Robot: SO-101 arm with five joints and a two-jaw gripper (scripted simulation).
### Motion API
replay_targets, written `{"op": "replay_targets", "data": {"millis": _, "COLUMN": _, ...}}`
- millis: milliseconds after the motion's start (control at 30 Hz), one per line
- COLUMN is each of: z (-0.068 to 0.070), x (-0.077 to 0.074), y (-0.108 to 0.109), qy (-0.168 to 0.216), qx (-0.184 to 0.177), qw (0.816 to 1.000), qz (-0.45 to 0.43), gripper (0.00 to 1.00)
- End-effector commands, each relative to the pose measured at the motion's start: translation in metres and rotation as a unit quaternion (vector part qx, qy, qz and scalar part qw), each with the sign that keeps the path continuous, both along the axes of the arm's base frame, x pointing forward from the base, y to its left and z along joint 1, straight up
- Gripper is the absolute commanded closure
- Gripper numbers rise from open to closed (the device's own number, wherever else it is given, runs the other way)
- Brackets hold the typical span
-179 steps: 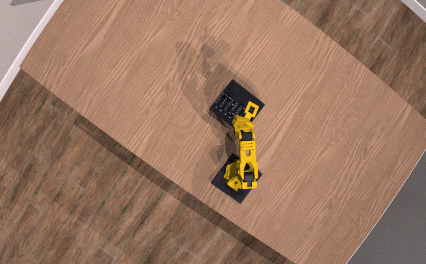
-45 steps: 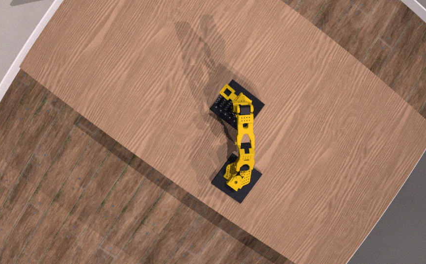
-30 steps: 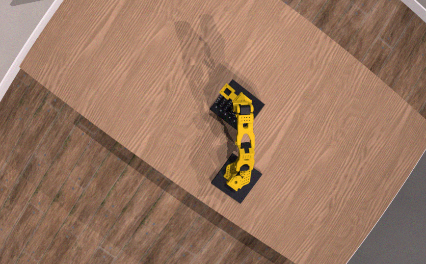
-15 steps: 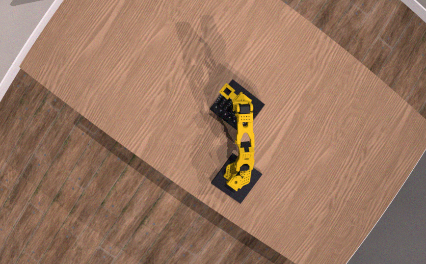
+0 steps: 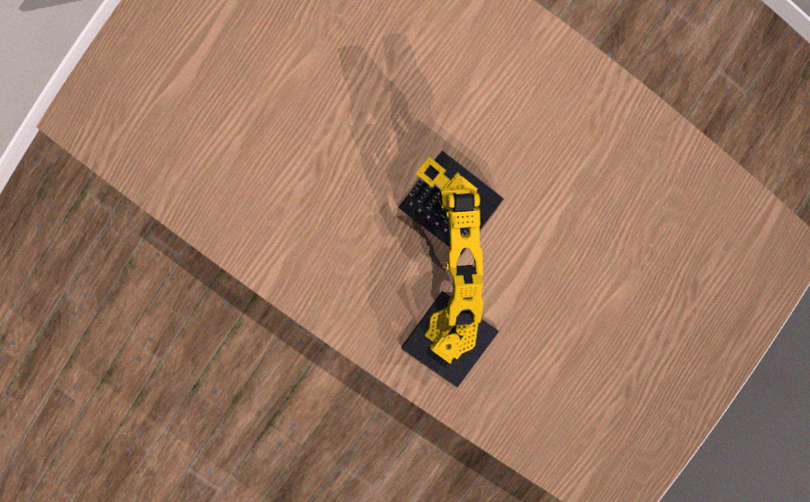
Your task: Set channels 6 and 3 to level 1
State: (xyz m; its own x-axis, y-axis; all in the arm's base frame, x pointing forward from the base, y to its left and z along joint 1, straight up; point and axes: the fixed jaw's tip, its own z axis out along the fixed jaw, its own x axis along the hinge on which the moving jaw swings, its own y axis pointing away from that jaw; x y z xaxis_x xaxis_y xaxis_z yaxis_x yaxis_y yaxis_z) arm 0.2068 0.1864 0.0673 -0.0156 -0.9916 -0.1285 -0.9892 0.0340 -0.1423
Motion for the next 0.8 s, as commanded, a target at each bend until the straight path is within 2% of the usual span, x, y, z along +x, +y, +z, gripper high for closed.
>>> {"op": "replay_targets", "data": {"millis": 0, "z": -0.004, "x": 0.0001, "y": 0.0, "qy": 0.006, "qx": -0.004, "qw": 1.0, "qz": 0.001, "gripper": 1.0}}
{"op": "replay_targets", "data": {"millis": 367, "z": -0.0051, "x": 0.0002, "y": 0.0, "qy": 0.007, "qx": -0.005, "qw": 1.0, "qz": 0.001, "gripper": 1.0}}
{"op": "replay_targets", "data": {"millis": 767, "z": -0.0128, "x": 0.0006, "y": 0.0002, "qy": 0.014, "qx": -0.012, "qw": 1.0, "qz": 0.002, "gripper": 1.0}}
